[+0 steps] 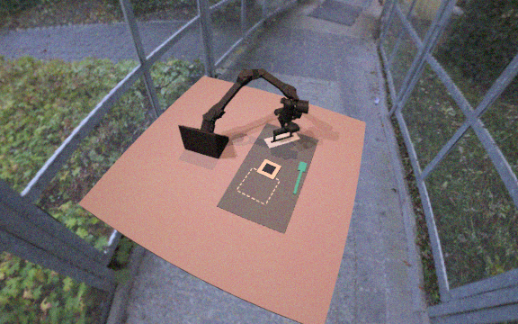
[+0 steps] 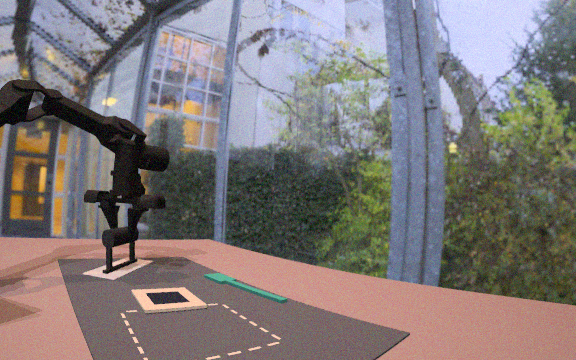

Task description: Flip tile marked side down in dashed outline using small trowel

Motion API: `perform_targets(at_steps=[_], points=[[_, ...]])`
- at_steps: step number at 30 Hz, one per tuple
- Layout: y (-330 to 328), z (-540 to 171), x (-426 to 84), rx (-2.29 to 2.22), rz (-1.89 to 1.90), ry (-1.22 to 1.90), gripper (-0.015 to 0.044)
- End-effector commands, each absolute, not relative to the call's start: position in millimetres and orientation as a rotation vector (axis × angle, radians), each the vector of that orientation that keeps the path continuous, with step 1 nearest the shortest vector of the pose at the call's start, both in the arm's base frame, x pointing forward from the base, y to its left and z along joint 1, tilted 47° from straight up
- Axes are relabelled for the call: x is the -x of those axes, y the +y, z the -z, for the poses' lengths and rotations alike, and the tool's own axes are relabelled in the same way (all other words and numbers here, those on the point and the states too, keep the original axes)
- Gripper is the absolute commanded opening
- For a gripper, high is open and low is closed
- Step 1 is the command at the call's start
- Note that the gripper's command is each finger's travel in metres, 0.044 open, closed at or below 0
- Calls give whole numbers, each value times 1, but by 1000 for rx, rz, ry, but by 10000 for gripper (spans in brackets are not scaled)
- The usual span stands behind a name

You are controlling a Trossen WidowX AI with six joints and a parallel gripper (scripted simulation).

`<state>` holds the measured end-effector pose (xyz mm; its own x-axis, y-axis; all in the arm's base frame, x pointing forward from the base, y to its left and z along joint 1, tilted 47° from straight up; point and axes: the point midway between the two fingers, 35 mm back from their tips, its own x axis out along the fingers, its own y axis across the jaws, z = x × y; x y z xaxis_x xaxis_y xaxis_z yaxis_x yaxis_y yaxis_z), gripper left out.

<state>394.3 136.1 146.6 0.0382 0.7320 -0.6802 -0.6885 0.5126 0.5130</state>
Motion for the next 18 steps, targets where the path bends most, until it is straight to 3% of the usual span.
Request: perform_targets(at_steps=[1,18], points=[[137,-146,-394,-39,-1096,1074,261],[137,-146,-394,-39,-1096,1074,270]])
